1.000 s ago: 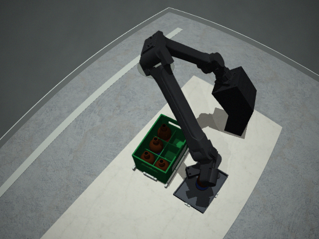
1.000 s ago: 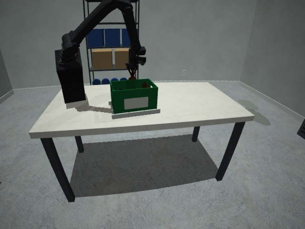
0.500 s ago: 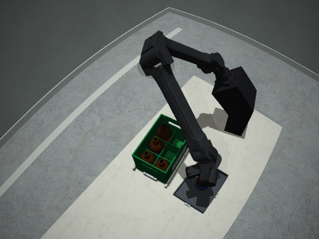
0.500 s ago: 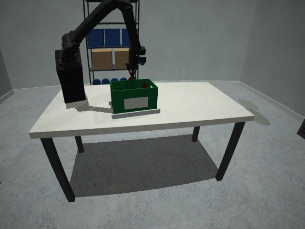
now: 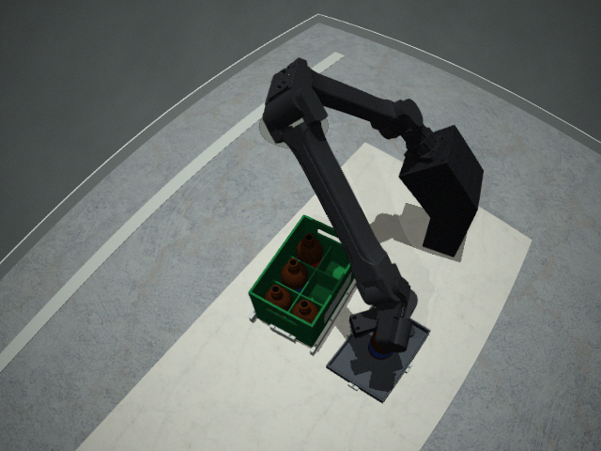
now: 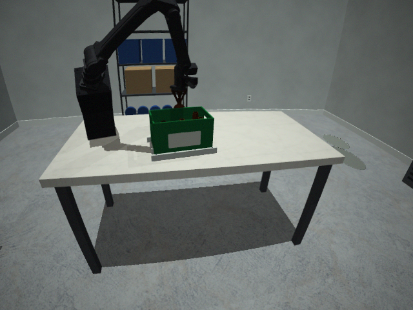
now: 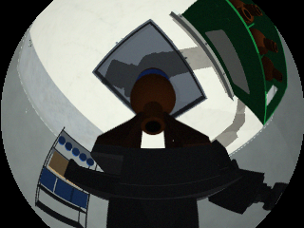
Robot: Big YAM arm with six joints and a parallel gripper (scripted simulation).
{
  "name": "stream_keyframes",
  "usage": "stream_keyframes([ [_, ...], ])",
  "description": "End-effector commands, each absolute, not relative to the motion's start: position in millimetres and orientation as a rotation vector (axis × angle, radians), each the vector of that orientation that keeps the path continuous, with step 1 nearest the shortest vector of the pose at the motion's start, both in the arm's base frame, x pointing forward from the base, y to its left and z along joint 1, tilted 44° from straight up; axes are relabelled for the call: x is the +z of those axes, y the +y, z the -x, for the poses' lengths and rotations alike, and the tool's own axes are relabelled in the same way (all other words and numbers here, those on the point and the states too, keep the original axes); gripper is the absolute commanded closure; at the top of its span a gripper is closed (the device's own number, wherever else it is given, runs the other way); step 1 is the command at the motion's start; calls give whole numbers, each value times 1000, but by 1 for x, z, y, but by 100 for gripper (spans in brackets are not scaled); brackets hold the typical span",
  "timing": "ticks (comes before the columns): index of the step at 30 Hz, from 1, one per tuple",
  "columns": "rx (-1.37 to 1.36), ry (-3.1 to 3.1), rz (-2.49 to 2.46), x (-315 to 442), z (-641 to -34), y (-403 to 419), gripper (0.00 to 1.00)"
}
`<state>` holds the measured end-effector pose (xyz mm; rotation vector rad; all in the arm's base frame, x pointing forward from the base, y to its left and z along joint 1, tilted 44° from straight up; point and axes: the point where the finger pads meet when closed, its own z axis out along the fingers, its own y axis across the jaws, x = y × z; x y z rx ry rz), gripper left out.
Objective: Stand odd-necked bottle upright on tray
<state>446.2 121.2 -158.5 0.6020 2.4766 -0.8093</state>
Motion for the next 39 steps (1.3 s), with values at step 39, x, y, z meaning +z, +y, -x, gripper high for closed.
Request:
stream_keyframes([
  [39, -772, 2460, -596, -156, -462, 124, 100],
])
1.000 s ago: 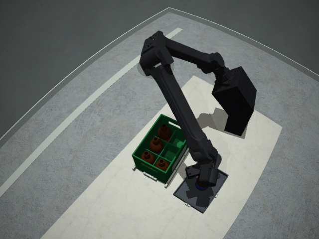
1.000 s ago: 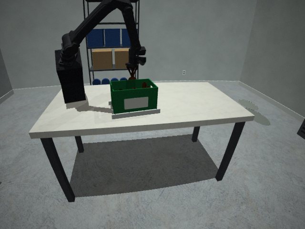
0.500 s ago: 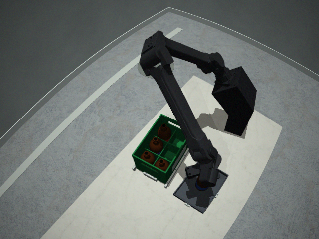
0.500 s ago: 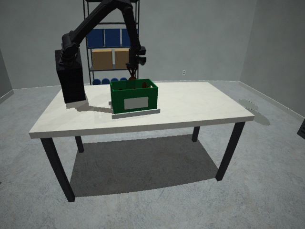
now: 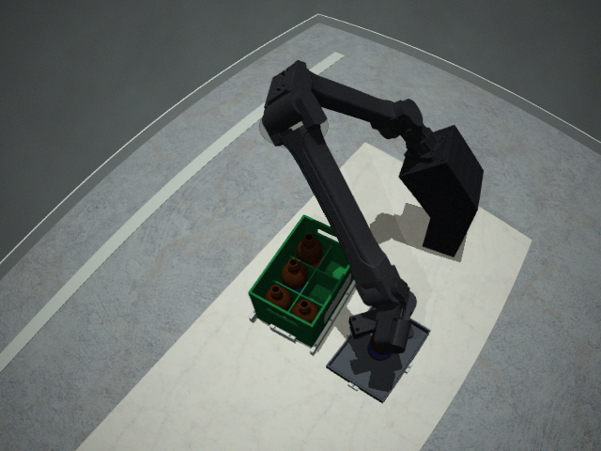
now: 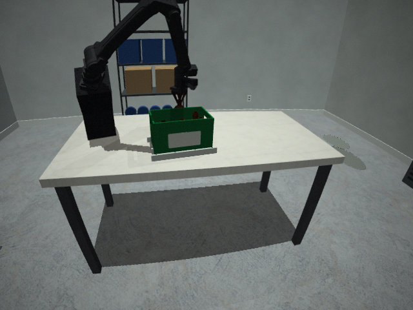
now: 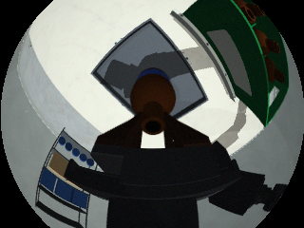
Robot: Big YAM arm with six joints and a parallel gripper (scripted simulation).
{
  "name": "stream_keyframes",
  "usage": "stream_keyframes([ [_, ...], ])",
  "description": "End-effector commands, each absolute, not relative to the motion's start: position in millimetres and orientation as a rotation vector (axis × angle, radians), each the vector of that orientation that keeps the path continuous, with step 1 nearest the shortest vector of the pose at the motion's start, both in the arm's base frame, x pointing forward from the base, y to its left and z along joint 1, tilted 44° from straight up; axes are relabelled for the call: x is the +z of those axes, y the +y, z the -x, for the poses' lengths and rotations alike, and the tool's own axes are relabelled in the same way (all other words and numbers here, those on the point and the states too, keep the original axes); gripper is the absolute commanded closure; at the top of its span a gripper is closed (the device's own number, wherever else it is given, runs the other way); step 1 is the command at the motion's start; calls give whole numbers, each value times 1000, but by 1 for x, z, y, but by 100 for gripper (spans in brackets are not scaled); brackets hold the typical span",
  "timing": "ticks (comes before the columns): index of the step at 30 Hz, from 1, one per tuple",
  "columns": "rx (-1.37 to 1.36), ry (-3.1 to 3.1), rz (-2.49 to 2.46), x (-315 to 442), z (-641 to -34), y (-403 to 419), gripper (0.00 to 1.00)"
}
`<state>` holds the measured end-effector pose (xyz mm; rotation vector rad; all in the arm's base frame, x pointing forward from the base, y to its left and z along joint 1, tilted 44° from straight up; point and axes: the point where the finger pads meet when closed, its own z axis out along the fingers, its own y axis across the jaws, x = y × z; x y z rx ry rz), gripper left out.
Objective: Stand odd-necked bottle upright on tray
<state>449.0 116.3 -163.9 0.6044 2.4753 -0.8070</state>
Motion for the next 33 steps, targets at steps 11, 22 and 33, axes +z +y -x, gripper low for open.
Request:
stream_keyframes([
  [11, -777, 2460, -600, -162, -464, 120, 100],
  [22, -774, 2461, -592, -162, -465, 122, 100],
  [33, -772, 2459, -598, -162, -467, 120, 100],
])
